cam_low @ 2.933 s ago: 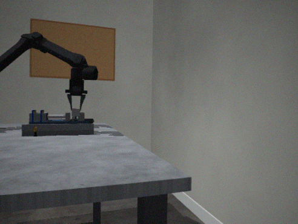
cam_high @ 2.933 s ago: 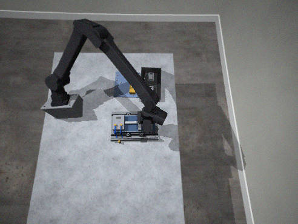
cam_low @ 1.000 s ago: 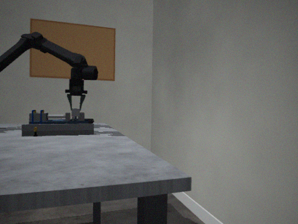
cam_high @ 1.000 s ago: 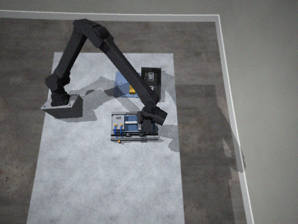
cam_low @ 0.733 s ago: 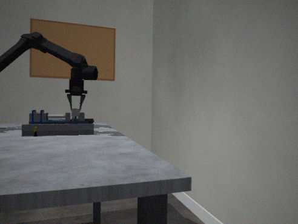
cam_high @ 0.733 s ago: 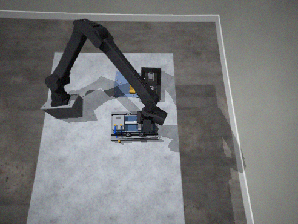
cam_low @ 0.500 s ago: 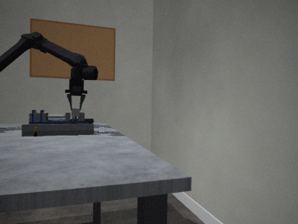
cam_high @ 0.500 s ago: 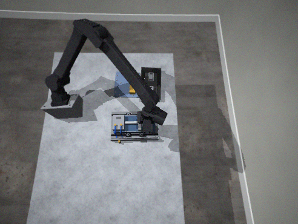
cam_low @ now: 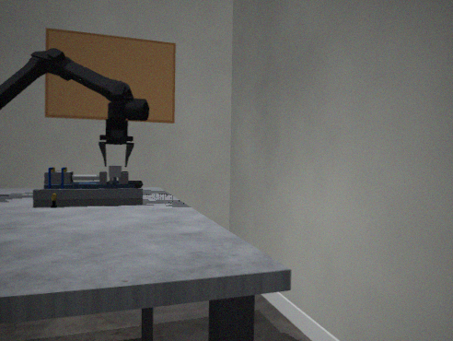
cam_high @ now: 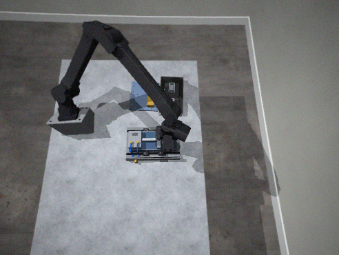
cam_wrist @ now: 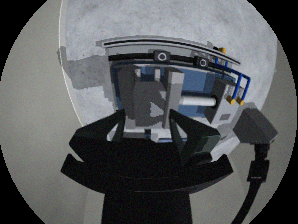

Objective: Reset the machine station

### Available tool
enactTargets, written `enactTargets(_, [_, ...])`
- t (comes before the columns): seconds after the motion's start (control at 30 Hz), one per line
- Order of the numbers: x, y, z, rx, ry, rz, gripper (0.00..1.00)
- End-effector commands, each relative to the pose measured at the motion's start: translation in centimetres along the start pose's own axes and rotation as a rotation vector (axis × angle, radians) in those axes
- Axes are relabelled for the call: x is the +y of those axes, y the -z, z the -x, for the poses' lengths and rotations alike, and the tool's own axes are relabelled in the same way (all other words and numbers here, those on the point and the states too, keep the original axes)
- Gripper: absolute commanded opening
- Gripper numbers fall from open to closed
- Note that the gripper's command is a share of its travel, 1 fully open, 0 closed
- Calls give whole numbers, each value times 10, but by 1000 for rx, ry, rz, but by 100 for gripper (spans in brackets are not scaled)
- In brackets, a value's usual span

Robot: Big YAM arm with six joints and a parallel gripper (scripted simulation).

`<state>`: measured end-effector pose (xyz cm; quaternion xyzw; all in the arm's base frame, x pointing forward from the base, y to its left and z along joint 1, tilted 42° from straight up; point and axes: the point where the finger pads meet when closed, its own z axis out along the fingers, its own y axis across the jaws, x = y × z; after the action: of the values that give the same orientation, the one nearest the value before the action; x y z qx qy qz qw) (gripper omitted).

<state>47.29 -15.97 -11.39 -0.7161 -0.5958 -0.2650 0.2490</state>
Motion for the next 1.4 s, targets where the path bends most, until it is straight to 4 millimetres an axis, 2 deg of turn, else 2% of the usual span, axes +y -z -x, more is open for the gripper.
enactTargets(0.0, [19, 28, -8, -18, 25, 46, 64])
enactTargets(0.97, [20, 31, -7, -19, 27, 49, 64])
enactTargets(1.37, [20, 55, -3, -24, 30, 59, 64])
